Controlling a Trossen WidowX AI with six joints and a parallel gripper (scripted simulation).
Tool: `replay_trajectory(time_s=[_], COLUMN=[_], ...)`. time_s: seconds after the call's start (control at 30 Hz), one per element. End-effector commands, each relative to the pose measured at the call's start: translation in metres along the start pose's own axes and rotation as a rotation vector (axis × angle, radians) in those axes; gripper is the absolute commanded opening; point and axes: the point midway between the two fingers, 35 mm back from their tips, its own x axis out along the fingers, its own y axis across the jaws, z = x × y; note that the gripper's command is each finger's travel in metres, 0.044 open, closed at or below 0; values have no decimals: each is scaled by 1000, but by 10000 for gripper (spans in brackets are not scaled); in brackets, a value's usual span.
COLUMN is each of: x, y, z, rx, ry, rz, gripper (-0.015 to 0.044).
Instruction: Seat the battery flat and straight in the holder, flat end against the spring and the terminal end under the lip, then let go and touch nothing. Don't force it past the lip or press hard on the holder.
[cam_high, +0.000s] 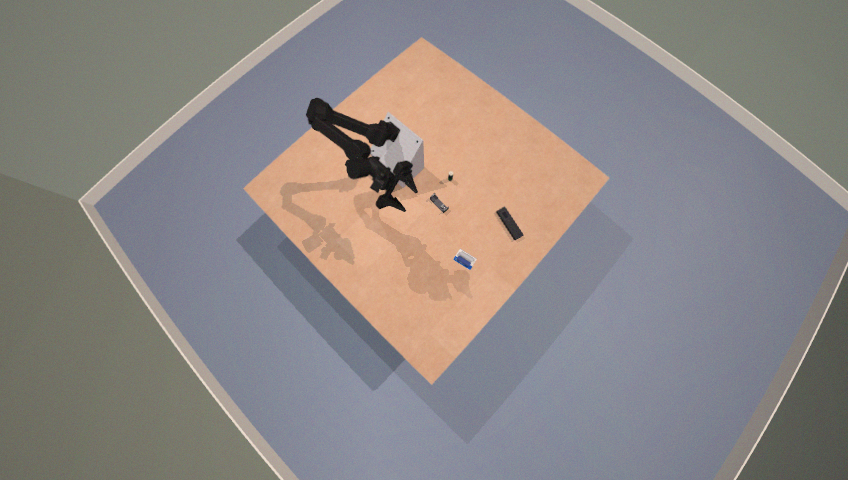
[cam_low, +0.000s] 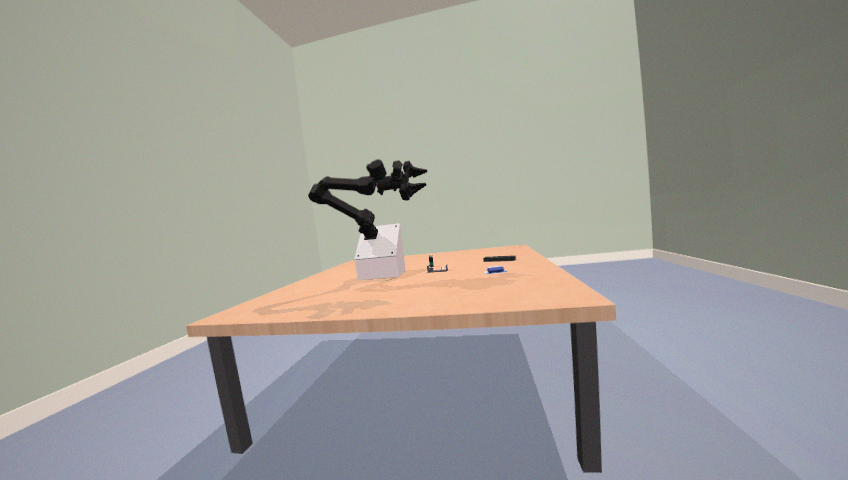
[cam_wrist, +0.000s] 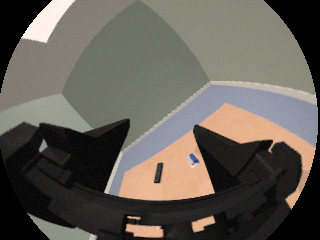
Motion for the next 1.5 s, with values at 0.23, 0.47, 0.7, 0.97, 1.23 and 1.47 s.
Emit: replay_trajectory(time_s=[0.23, 0.47, 0.7, 0.97, 1.23, 1.47], x=[34, 60, 62, 34, -11, -14], y=[14, 25, 36, 42, 37, 36], z=[-52, -146, -246, -346, -421, -426], rx=[147, 374, 505, 478, 297, 279], ry=[201, 530, 813, 959, 898, 883], rz=[-31, -208, -516, -930, -1280, -1304], gripper=[190, 6, 0, 0, 0, 0])
